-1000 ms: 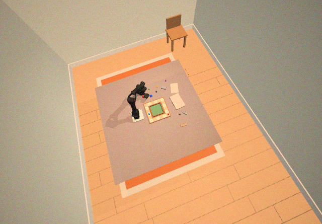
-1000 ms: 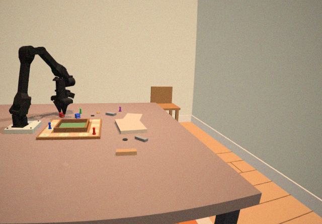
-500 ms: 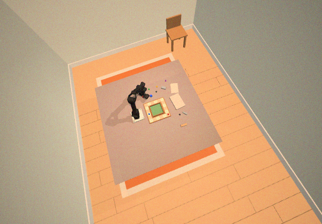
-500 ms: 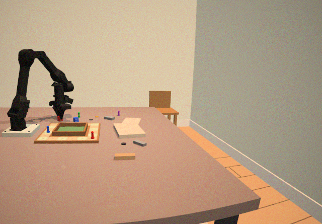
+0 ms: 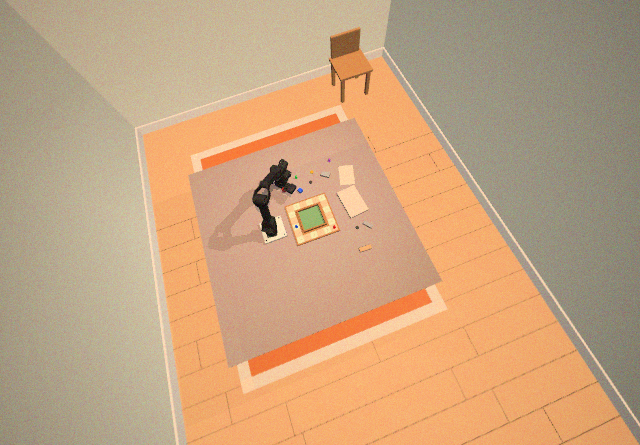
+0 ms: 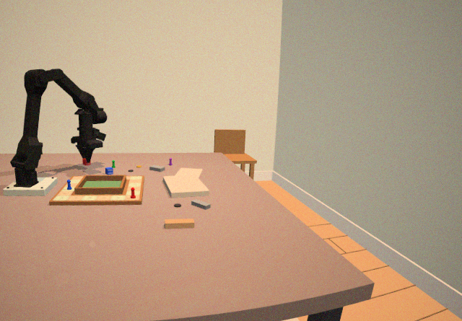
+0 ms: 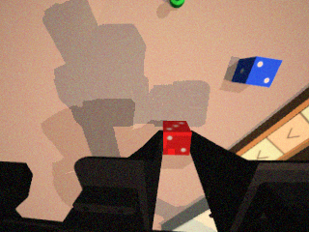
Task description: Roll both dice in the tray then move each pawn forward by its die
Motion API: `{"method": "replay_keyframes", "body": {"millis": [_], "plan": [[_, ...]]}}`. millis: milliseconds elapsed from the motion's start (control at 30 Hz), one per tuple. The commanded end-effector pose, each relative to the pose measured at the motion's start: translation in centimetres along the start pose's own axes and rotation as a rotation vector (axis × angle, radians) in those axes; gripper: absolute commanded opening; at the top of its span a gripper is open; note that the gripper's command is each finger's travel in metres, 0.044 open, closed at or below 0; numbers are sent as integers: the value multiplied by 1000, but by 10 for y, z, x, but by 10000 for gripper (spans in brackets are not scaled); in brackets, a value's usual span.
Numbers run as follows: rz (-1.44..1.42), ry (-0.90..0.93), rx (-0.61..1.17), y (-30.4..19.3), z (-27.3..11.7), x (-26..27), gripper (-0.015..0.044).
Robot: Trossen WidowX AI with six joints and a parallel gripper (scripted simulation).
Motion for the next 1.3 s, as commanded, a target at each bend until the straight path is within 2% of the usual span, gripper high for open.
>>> {"method": "replay_keyframes", "body": {"millis": [0,367,567,1267], "plan": [[3,3,-6,3,-28,0,0],[3,3,-6,-4,-87,-1,0],[11,3,-6,-5,-87,-5,0],[275,-12,-10,-27,-73,-107,0]]}}
Point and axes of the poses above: the point midway between the two fingers, 35 mm back from their tips, its own z axis out along the fingers, its own x axis across the jaws, y = z × x, the point moved 8 cm from there along -z, back along the fingers, and after that the axes turned 14 degrees about -z, right-handed, at the moved point
